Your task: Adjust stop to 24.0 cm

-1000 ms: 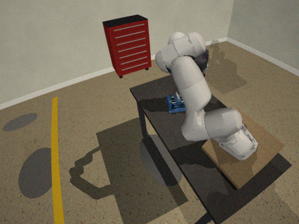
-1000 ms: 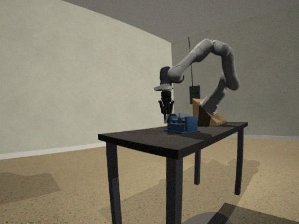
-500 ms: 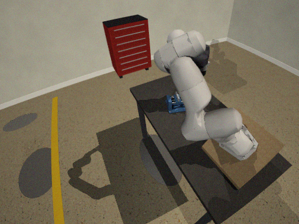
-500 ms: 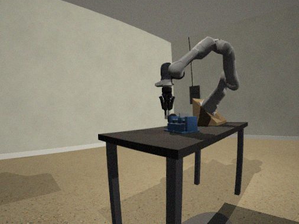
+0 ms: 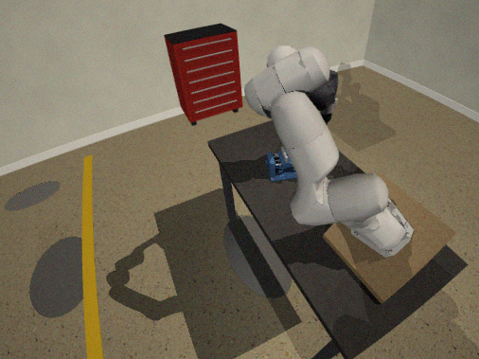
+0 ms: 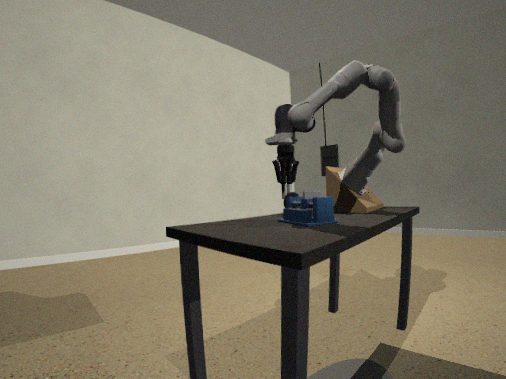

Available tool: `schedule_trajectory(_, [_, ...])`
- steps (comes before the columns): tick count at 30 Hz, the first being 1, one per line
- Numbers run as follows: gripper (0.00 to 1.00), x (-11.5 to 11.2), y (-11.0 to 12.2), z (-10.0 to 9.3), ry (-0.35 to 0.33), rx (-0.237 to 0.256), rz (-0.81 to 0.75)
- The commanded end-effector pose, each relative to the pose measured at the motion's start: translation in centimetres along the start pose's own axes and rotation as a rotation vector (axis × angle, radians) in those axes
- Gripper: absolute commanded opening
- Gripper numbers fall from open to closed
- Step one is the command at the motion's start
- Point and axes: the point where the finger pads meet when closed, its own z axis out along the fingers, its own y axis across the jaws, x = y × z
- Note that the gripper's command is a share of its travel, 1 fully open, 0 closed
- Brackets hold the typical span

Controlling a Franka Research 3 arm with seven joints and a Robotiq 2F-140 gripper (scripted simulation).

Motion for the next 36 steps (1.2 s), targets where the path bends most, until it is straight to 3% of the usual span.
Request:
schedule_trajectory(1, [0.04,0.1,0.7,0.0,-0.003,-0.007,-0.006])
schedule_trajectory(19, [0.04,0.1,2.5,0.6,-0.003,-0.007,-0.006])
schedule_trajectory(36, [0.04,0.1,3.8,3.3,-0.003,-0.007,-0.006])
